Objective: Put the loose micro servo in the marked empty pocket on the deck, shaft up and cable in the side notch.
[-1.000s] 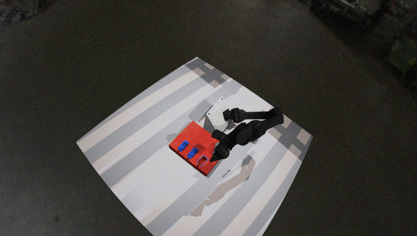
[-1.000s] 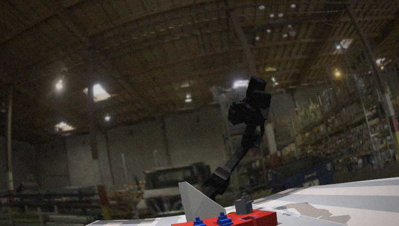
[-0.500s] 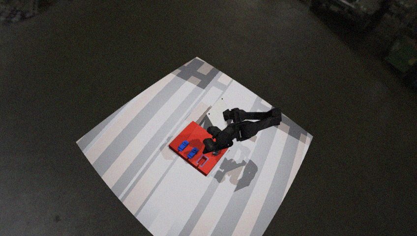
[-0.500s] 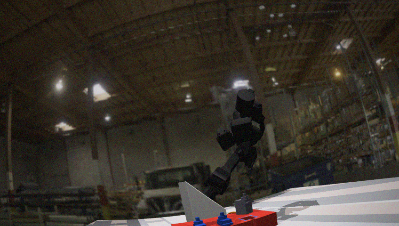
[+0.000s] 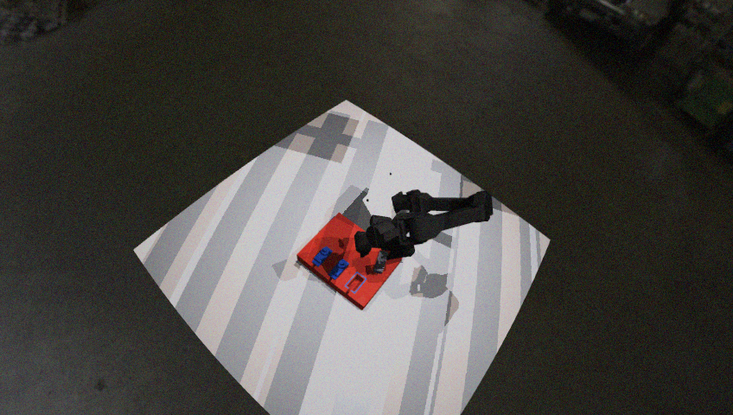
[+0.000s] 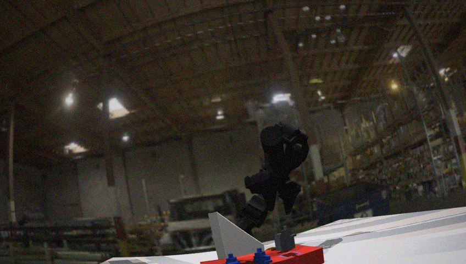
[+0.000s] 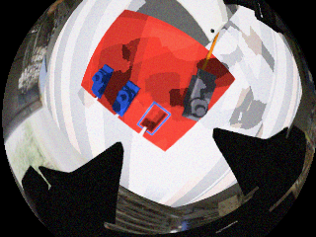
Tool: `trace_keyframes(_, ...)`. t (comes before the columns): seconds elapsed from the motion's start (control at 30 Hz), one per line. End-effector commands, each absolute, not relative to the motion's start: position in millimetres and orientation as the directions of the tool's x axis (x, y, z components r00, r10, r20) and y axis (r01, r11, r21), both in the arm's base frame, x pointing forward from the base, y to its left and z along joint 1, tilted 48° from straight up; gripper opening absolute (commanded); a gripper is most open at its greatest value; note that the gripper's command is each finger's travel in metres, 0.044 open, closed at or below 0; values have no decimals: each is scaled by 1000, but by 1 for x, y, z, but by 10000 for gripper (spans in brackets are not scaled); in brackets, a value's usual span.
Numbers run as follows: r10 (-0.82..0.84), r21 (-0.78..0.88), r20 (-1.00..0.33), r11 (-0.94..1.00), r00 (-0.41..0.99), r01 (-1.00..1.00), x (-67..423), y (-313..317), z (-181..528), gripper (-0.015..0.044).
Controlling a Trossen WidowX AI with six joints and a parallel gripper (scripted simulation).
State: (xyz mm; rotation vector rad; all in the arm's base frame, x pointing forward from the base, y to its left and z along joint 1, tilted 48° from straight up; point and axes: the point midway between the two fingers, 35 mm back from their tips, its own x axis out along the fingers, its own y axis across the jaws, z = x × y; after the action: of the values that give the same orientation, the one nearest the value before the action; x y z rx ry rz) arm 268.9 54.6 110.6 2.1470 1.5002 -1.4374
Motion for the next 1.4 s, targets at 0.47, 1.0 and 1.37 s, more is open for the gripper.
trace_keyframes(0.47,711,-698,-674,-524,-201,488,214,67,94,440)
trace_keyframes(1.0,711,-698,-674,-523,-201,489,208,86,76,440)
trace_keyframes(1.37,712,-698,-673,-523,-201,489,205,98,65,440)
